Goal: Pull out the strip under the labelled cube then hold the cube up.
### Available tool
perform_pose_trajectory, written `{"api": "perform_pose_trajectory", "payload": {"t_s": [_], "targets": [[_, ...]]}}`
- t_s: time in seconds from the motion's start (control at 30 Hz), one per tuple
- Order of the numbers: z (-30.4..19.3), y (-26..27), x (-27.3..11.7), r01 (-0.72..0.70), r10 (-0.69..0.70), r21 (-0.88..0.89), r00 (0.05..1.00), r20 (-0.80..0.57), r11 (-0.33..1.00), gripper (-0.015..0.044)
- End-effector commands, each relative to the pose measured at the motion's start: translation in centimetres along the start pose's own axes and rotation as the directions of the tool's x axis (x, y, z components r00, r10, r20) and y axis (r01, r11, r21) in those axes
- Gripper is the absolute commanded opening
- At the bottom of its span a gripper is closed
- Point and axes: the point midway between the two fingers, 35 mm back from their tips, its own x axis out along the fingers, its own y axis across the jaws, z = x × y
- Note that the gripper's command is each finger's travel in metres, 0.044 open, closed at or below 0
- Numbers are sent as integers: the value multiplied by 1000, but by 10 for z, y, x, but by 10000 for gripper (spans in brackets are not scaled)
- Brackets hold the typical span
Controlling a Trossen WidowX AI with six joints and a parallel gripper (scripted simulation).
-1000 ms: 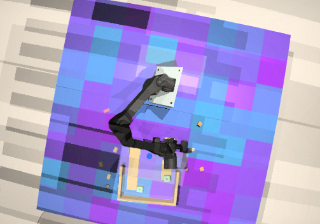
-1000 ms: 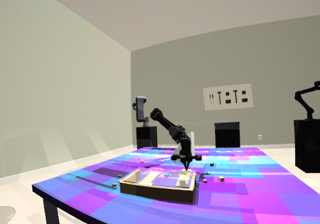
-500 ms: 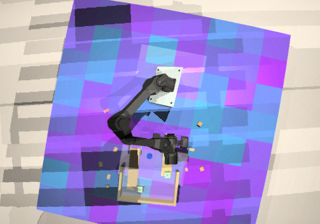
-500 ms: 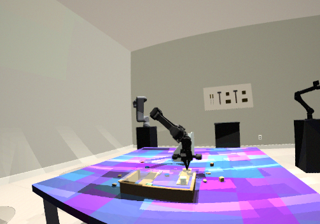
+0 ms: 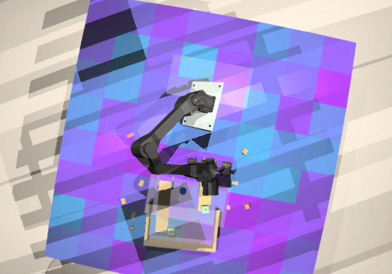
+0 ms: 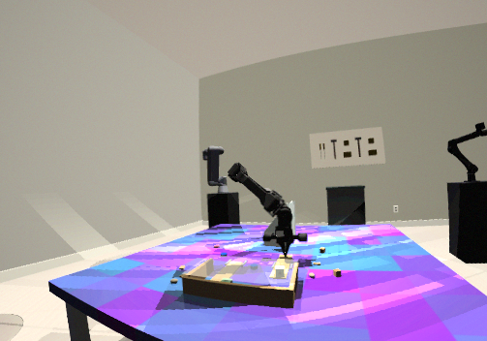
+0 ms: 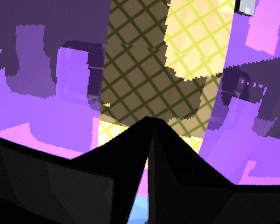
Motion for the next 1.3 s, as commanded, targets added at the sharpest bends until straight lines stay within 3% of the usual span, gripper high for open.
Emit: {"api": "perform_pose_trajectory", "payload": {"t_s": [0.0, 1.27], "targets": [[-15, 0, 3, -3, 3, -9, 1000, -25, 1000, 0], [-63, 0, 2, -3, 3, -11, 1000, -26, 1000, 0]]}}
